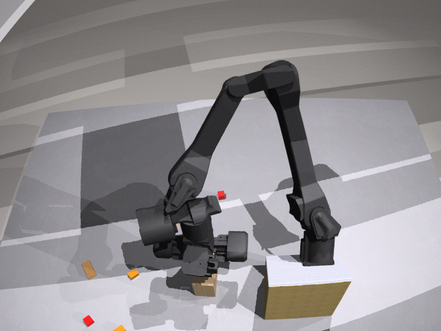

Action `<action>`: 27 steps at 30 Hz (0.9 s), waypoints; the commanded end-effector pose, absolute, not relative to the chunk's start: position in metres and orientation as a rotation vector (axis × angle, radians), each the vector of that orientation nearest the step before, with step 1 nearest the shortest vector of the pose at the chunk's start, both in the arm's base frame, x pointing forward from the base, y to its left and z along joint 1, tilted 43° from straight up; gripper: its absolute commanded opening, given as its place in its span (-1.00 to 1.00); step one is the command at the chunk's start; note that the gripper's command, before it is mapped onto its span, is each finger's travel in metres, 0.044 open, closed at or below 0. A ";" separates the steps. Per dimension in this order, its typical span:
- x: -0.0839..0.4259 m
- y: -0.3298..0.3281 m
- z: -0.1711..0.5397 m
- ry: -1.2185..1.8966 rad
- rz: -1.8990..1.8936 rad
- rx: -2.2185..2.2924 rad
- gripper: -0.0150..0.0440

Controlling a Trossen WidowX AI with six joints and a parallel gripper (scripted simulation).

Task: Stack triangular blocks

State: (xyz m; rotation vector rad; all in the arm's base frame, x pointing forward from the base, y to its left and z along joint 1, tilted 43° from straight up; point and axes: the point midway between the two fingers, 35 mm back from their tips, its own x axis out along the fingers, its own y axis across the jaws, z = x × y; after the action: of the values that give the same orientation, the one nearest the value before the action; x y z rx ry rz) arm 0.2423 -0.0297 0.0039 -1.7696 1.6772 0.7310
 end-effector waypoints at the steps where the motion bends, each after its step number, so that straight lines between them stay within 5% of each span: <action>1: 0.243 -0.031 0.002 1.677 0.731 -1.776 -0.49; 27: 0.243 -0.037 -0.014 1.677 0.729 -1.777 -0.49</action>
State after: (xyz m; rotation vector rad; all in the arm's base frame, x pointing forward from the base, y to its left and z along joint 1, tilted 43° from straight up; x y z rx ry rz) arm 0.2433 -0.0354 -0.0123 -1.7703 1.6771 0.7296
